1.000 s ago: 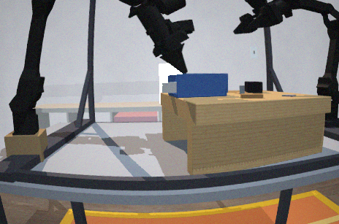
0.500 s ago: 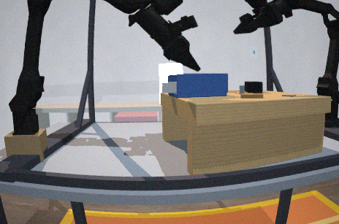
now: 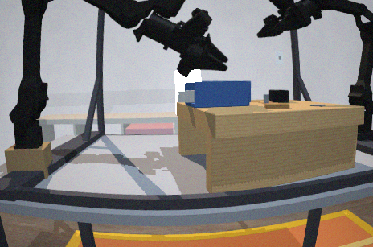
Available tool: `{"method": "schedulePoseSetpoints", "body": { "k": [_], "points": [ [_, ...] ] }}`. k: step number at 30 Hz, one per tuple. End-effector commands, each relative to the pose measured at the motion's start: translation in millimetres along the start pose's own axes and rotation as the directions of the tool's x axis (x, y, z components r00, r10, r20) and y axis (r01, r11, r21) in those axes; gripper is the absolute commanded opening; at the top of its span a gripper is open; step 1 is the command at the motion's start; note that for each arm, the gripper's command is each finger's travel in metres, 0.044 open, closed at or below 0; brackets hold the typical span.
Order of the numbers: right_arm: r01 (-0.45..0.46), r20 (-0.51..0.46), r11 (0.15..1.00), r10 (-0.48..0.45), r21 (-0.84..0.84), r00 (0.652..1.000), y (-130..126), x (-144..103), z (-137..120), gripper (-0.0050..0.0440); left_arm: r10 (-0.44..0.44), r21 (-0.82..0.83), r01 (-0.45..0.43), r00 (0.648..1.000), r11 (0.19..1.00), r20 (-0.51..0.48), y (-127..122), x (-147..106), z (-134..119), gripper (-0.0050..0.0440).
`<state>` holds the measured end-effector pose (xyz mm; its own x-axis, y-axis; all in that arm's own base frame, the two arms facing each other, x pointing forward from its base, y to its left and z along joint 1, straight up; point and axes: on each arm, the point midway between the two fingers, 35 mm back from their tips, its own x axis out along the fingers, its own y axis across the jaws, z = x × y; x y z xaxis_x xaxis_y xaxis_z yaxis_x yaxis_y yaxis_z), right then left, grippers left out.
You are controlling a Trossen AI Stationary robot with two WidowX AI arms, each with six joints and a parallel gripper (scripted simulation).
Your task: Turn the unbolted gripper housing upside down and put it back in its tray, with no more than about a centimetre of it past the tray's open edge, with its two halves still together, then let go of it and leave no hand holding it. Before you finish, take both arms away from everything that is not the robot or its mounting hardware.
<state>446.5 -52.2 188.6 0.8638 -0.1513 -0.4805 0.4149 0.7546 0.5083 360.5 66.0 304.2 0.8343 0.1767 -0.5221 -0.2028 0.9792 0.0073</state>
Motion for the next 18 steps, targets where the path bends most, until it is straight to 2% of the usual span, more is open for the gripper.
{"method": "schedulePoseSetpoints", "body": {
  "k": [1, 8, 15, 17, 18],
  "points": [
    [-0.055, 0.098, 0.996, 0.048, 0.072, 0.994, 4, -9, 15, 0.019, -0.004, -0.007, 0.004, 1.0, 1.0, 0.027, 0, -7, 7, 0.0439],
    [-0.146, 0.204, 0.969, 0.105, 0.2, 0.973, 2, -17, 23, 0.019, -0.004, -0.007, 0.004, 1.0, 1.0, 0.027, 0, -7, 7, 0.0439],
    [-0.267, 0.256, 0.918, 0.194, 0.293, 0.947, 8, -25, -1, 0.019, -0.004, -0.007, 0.004, 1.0, 1.0, 0.027, 0, -7, 7, 0.0439],
    [-0.267, 0.256, 0.918, 0.194, 0.293, 0.947, 8, -25, -1, 0.019, -0.004, -0.007, 0.004, 1.0, 1.0, 0.027, 0, -7, 7, 0.0439],
    [-0.297, 0.276, 0.906, 0.216, 0.302, 0.937, 11, -28, -1, 0.019, -0.004, -0.007, 0.004, 1.0, 1.0, 0.027, 0, -7, 7, 0.0439]
  ]
}}
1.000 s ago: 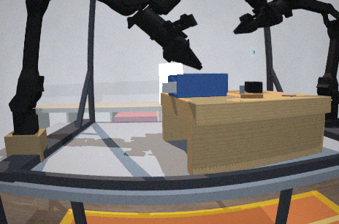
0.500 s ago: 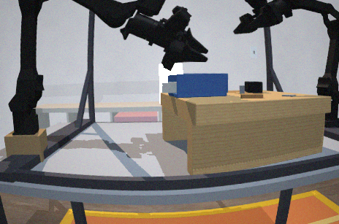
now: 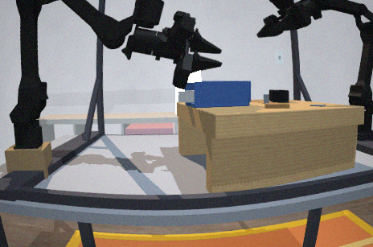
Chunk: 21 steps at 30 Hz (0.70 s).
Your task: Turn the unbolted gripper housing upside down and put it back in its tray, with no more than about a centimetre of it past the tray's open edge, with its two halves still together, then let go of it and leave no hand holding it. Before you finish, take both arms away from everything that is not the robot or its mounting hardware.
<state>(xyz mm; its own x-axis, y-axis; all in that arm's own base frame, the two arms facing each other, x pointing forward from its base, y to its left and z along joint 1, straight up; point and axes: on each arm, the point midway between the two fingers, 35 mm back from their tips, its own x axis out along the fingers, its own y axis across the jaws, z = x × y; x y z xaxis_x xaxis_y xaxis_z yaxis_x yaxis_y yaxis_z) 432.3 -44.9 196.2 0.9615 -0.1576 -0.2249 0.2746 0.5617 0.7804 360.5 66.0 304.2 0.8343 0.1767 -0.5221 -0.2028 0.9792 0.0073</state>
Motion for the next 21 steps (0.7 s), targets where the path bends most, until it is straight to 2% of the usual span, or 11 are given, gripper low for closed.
{"method": "schedulePoseSetpoints", "body": {
  "k": [1, 9, 13, 16, 21],
  "points": [
    [-0.094, 0.051, 0.993, 0.091, 0.067, 0.995, 11, -12, -2, 0.019, -0.004, -0.007, 0.004, 1.0, 1.0, 0.027, 0, -7, 7, 0.0439],
    [-0.218, 0.077, 0.957, 0.207, 0.193, 0.975, 14, -33, -22, 0.019, -0.004, -0.007, 0.004, 1.0, 1.0, 0.027, 0, -7, 7, 0.0439],
    [-0.278, 0.066, 0.919, 0.27, 0.281, 0.961, 20, -46, -40, 0.019, -0.004, -0.007, 0.004, 1.0, 1.0, 0.027, 0, -7, 7, 0.0439],
    [-0.289, 0.06, 0.904, 0.285, 0.315, 0.957, 21, -49, -46, 0.019, -0.004, -0.007, 0.004, 1.0, 1.0, 0.027, 0, -7, 7, 0.0439],
    [-0.309, 0.009, 0.798, 0.356, 0.517, 0.934, 24, -71, -80, 0.019, -0.004, -0.007, 0.004, 1.0, 1.0, 0.027, 0, -7, 7, 0.0439]
  ]
}}
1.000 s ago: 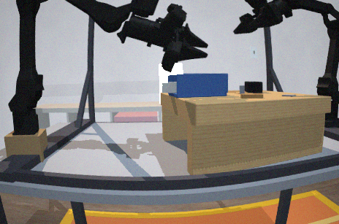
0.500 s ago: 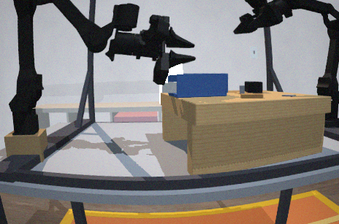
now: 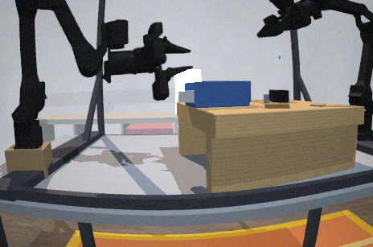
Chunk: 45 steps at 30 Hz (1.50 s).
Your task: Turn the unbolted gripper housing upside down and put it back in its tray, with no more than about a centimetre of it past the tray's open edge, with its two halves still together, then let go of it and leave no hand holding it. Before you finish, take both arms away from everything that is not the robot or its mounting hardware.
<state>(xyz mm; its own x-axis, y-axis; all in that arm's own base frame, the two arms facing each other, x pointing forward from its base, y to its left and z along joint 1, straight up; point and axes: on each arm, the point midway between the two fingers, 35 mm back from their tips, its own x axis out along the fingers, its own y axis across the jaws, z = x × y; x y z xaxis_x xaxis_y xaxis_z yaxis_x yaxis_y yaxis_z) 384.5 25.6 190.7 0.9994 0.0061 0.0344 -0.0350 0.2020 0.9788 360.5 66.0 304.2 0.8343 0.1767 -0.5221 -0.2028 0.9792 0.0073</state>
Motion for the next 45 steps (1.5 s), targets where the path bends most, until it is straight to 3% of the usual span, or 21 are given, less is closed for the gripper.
{"method": "schedulePoseSetpoints", "body": {
  "k": [1, 2, 4, 6, 8, 16, 23, 27, 35, 45],
  "points": [
    [-0.039, -0.048, 0.985, 0.048, 0.171, 0.998, -5, -19, -27, 0.019, -0.004, -0.007, 0.004, 1.0, 1.0, 0.027, 0, -7, 7, 0.0439],
    [-0.046, -0.047, 0.984, 0.055, 0.172, 0.997, -3, -19, -27, 0.019, -0.004, -0.007, 0.004, 1.0, 1.0, 0.027, 0, -7, 7, 0.0439],
    [0.031, -0.011, 0.99, -0.029, 0.135, 1.0, -36, -36, -20, 0.019, -0.004, -0.007, 0.004, 1.0, 1.0, 0.027, 0, -7, 7, 0.0439],
    [0.006, -0.004, 0.982, -0.005, 0.189, 1.0, -35, -45, -19, 0.019, -0.004, -0.007, 0.004, 1.0, 1.0, 0.027, 0, -7, 7, 0.0439],
    [0.04, 0.024, 0.97, -0.047, 0.241, 0.999, -50, -52, -11, 0.019, -0.004, -0.007, 0.004, 1.0, 1.0, 0.027, 0, -7, 7, 0.0439],
    [0.123, 0.098, 0.969, -0.147, 0.216, 0.984, -82, -69, 9, 0.019, -0.004, -0.007, 0.004, 1.0, 1.0, 0.027, 0, -7, 7, 0.0439],
    [0.125, 0.1, 0.969, -0.149, 0.215, 0.984, -83, -68, 9, 0.019, -0.004, -0.007, 0.004, 1.0, 1.0, 0.027, 0, -7, 7, 0.0439],
    [0.124, 0.1, 0.969, -0.148, 0.215, 0.984, -83, -45, 12, 0.019, -0.004, -0.007, 0.004, 1.0, 1.0, 0.027, 0, -7, 7, 0.0439],
    [0.123, 0.1, 0.969, -0.147, 0.215, 0.984, -84, -29, 14, 0.019, -0.004, -0.007, 0.004, 1.0, 1.0, 0.027, 0, -7, 7, 0.0439],
    [0.123, 0.1, 0.969, -0.147, 0.215, 0.984, -84, -29, 14, 0.0129, -0.004, -0.007, 0.004, 1.0, 1.0, 0.027, 0, -7, 7, 0.0439]
  ]
}}
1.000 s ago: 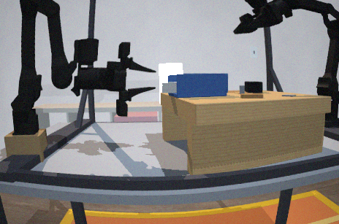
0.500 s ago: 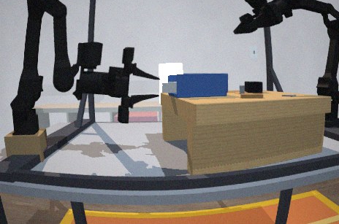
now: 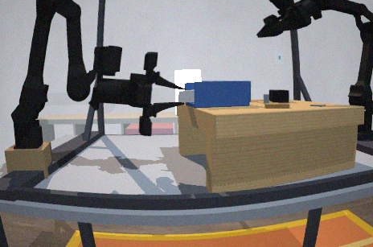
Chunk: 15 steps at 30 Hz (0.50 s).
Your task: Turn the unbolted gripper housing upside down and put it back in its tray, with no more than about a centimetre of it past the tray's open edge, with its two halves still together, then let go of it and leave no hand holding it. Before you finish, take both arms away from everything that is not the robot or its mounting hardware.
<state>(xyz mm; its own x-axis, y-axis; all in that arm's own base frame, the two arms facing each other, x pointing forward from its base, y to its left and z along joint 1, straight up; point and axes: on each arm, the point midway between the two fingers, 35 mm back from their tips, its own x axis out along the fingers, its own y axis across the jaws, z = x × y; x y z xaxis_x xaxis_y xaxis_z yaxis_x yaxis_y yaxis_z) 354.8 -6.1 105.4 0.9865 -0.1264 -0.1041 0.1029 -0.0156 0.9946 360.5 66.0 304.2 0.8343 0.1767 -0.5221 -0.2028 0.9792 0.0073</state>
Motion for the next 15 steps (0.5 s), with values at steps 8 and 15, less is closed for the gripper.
{"method": "schedulePoseSetpoints", "body": {
  "k": [8, 15],
  "points": [
    [-0.014, -0.005, 1.0, 0.014, 0.0, 1.0, 6.5, 2.4, -1.1, 0.011, -0.004, -0.007, 0.004, 1.0, 1.0, 0.027, -0.2, -6.6, 7.3, 0.0439],
    [-0.016, 0.0, 1.0, 0.016, 0.003, 1.0, 7.1, 2.3, -0.5, 0.011, -0.004, -0.007, 0.004, 1.0, 1.0, 0.027, -0.2, -6.6, 7.3, 0.0439]
  ]
}}
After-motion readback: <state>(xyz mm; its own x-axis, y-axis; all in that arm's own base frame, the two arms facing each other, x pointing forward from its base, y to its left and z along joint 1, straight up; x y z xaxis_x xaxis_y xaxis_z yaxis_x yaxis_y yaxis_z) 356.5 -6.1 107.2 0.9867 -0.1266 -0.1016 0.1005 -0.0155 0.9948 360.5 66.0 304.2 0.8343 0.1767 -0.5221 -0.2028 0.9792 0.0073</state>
